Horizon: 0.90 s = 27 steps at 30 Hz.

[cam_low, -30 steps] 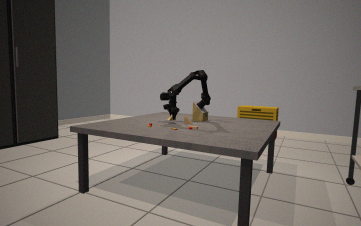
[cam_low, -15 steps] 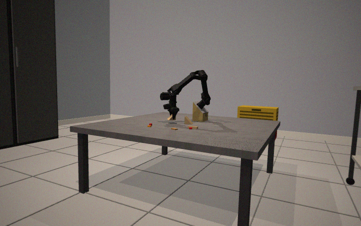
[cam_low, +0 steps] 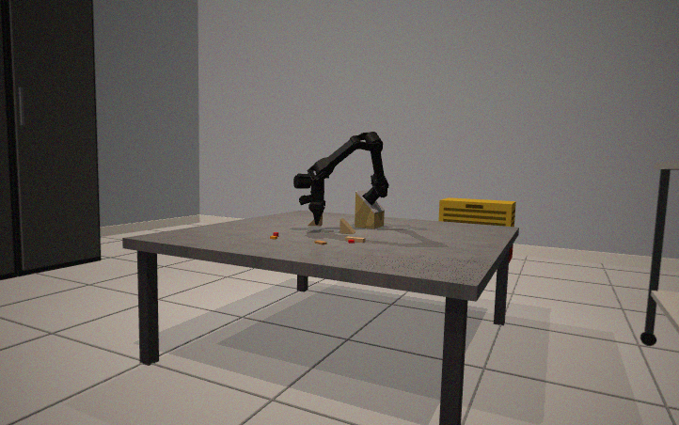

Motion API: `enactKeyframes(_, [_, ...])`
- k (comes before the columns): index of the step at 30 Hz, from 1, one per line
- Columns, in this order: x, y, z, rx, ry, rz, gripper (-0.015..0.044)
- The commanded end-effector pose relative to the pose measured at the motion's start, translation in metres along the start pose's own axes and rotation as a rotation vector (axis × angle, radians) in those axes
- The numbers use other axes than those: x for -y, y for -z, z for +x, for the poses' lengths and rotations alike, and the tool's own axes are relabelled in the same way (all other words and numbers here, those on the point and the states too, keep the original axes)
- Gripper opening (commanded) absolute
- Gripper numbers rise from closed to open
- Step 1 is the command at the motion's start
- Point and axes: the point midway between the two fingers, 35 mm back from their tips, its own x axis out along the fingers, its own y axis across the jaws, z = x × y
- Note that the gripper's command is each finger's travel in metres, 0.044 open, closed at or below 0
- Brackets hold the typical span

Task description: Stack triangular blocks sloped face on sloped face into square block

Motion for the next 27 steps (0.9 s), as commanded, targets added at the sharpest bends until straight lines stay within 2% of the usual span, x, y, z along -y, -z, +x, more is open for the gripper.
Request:
enactKeyframes(1, [-0.0001, -0.0002, 0.0, 0.0, -0.003, 0.132, 0.0])
enactKeyframes(27, [0.0, -0.0002, 0.0, -0.002, -0.006, 0.805, 0.0])
